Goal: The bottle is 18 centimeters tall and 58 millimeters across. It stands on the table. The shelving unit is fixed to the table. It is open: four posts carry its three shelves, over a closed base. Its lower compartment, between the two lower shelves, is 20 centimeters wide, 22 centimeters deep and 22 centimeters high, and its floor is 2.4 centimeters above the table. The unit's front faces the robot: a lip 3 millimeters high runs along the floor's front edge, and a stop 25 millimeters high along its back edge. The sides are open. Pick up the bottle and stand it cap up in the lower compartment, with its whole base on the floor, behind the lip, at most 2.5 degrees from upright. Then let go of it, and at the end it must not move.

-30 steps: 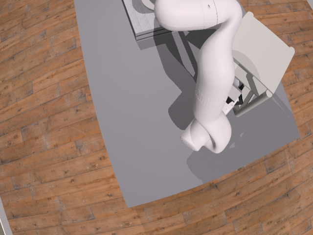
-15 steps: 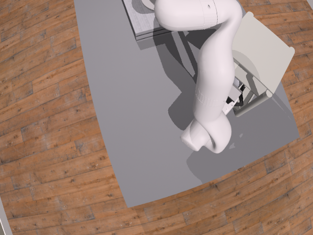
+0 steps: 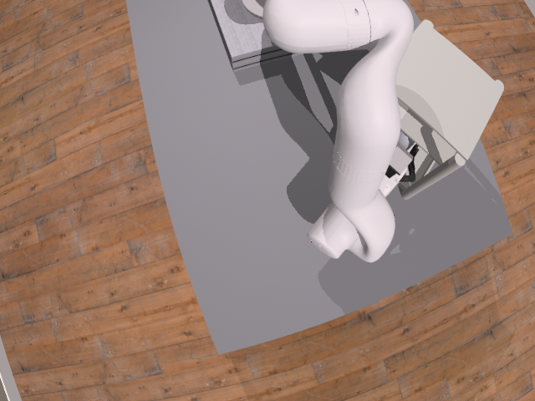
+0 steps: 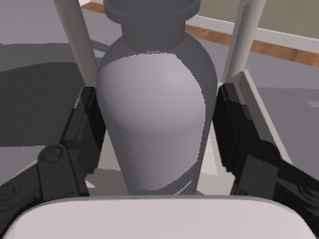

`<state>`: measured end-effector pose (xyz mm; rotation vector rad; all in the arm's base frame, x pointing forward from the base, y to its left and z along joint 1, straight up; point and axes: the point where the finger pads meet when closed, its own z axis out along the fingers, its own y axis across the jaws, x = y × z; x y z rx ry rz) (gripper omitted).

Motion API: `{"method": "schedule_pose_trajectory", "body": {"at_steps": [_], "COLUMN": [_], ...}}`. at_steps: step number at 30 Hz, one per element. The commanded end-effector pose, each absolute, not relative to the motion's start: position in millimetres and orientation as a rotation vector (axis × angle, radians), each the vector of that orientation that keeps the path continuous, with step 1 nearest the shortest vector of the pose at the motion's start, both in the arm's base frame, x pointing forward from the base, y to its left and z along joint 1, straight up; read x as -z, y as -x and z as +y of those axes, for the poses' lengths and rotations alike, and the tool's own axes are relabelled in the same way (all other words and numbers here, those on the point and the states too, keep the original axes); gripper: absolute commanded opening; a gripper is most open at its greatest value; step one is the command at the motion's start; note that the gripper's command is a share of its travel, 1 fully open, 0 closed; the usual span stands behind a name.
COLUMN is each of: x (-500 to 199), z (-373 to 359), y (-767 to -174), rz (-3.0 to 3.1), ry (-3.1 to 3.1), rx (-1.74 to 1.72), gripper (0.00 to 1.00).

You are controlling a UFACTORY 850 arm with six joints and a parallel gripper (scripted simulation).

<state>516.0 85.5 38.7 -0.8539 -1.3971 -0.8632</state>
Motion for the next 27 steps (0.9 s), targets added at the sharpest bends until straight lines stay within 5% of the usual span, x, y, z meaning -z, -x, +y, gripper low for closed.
{"method": "schedule_pose_trajectory", "body": {"at_steps": [1, 27], "x": [-39.4, -39.4], "z": [84.3, 36.0], "y": [-517.2, -541.6], "rz": [-1.399, -1.399], "ry": [0.853, 0.853], "rx": [0.864, 0.864], "gripper": [0.81, 0.81]}}
